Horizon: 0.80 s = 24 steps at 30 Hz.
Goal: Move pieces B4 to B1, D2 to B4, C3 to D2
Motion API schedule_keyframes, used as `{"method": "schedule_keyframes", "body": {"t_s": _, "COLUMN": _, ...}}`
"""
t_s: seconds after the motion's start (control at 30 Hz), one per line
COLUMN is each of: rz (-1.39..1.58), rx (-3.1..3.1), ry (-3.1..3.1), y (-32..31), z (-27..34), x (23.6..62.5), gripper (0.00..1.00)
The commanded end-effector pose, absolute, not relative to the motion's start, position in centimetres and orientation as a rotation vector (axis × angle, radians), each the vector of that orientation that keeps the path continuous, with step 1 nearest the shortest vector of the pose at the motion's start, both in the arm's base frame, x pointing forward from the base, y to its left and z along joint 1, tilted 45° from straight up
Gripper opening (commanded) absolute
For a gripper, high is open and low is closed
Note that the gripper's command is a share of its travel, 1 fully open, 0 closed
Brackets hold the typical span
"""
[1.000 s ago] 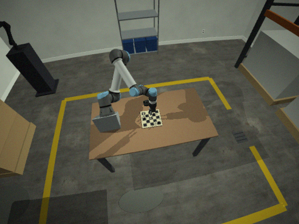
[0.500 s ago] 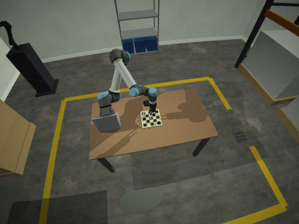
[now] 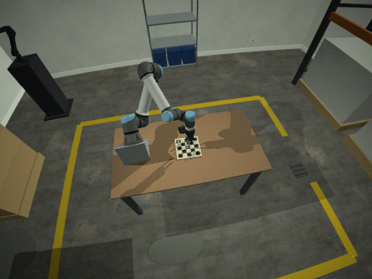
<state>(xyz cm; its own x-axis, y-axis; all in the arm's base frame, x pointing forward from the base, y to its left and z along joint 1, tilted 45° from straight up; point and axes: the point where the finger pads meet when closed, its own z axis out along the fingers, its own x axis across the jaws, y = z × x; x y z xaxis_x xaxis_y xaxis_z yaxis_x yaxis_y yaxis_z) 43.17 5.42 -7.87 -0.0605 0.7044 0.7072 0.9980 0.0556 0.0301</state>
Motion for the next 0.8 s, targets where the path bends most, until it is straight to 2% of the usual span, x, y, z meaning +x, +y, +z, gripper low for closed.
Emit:
{"method": "schedule_keyframes", "body": {"t_s": 0.0, "rz": -0.738, "rx": -1.702, "ry": -1.821, "y": 5.9, "z": -8.3, "x": 43.2, "gripper": 0.68}}
{"method": "schedule_keyframes", "body": {"t_s": 0.77, "rz": -0.738, "rx": -1.702, "ry": -1.821, "y": 7.8, "z": -10.2, "x": 43.2, "gripper": 0.68}}
